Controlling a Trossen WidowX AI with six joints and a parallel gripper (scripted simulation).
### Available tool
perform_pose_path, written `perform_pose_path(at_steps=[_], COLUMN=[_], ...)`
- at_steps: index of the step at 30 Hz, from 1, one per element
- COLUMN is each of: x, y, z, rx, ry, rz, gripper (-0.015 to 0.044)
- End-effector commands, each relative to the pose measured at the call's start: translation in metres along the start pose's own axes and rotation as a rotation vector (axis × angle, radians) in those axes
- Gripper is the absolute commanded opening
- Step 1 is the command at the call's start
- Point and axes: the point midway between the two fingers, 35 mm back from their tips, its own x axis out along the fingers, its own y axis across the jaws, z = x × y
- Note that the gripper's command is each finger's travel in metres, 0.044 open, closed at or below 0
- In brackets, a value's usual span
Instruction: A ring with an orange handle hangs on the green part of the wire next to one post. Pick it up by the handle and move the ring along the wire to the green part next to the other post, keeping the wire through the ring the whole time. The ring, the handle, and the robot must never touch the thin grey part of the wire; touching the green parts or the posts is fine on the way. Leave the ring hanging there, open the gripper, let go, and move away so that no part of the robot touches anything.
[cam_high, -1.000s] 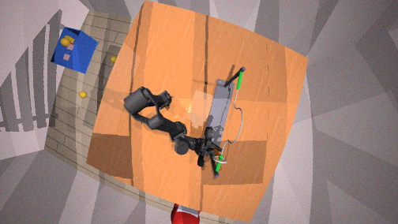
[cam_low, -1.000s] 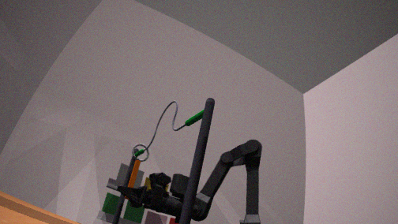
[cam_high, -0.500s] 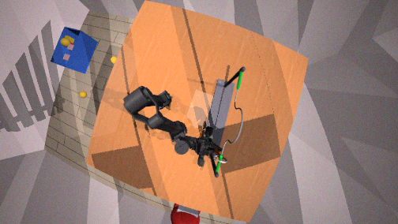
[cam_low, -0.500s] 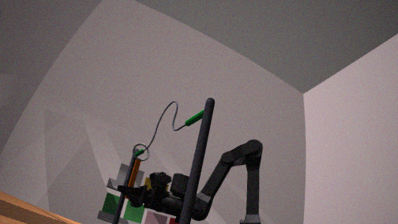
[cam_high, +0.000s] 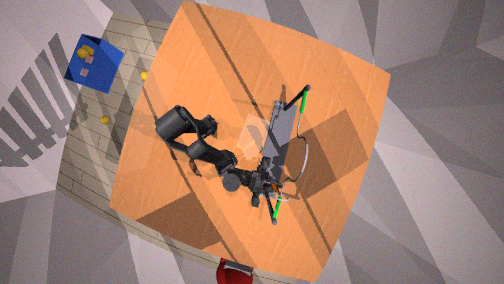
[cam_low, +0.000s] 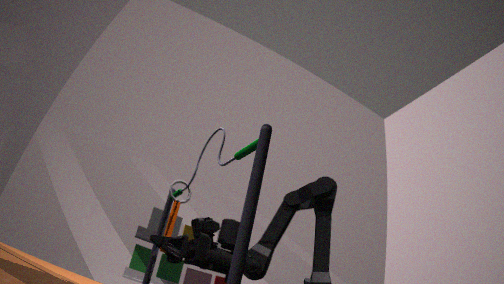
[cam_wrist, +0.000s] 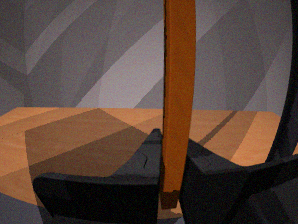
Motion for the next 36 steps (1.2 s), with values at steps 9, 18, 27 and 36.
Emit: perform_pose_path(at_steps=[9,18,27,36], x=[0.000,0.000,0.000,0.000], y=[0.014,0.029,0.048,0.076], z=[0.001,0.001,0.003,0.009], rx=[0.018,0.064,0.156,0.317], ry=[-0.002,-0.002,-0.002,-0.001], rz=[-0.001,-0.001,-0.001,-0.001], gripper=[-0.0150,-0.0150,-0.0150,-0.0150])
